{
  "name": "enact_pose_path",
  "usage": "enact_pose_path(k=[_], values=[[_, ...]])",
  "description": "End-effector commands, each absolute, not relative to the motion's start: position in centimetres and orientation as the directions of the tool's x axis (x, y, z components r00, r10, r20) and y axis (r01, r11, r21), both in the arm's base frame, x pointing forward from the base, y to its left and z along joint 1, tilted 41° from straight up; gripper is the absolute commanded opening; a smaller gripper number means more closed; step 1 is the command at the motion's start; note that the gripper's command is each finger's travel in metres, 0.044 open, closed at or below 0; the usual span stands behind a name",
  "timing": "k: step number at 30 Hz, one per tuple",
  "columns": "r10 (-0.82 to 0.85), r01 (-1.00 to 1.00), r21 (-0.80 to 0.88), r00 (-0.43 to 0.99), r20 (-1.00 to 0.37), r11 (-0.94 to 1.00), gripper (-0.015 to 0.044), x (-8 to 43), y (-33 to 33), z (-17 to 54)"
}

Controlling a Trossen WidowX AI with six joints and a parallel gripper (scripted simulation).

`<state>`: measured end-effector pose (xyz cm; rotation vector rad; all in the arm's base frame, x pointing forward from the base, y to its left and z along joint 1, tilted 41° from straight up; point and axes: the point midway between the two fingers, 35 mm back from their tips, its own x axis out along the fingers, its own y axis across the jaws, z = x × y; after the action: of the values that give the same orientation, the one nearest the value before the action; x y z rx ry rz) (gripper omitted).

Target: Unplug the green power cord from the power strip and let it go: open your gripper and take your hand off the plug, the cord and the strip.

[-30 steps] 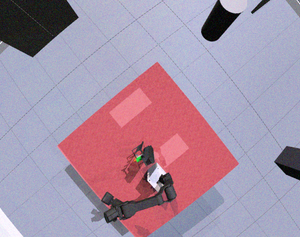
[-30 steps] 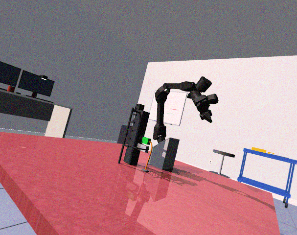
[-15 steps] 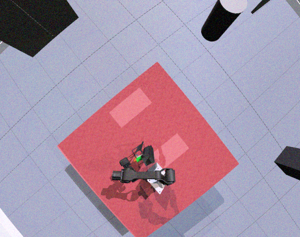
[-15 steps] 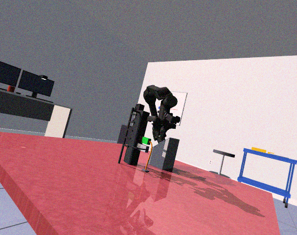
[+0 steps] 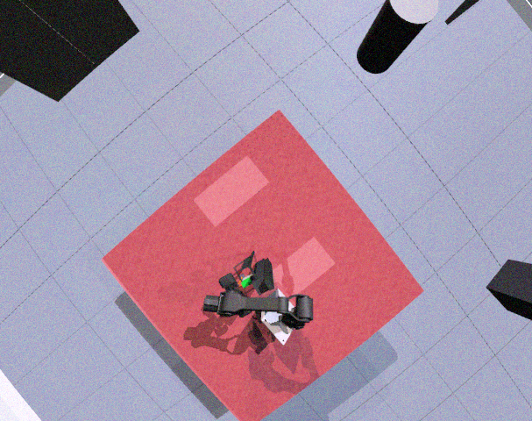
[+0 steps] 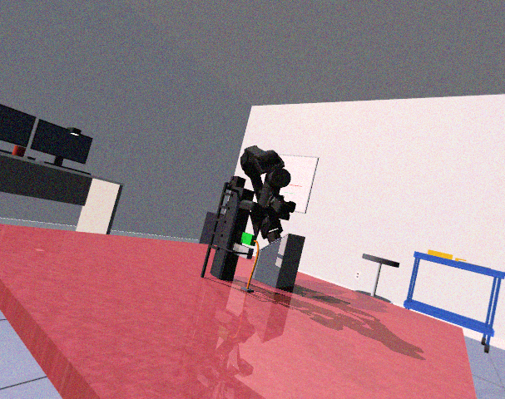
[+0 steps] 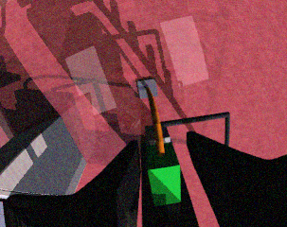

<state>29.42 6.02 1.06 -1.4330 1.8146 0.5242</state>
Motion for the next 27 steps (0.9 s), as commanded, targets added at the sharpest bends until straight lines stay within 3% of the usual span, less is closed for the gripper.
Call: enact_pose_path(k=[1,27], values=[[-0.644,-0.951,-0.128,-0.090,-0.760,0.283,0.0160,29.2,5.5,1.5],[-0.645,-0.951,-0.127,-0.090,-0.758,0.283,0.0160,28.2,3.1,2.8]])
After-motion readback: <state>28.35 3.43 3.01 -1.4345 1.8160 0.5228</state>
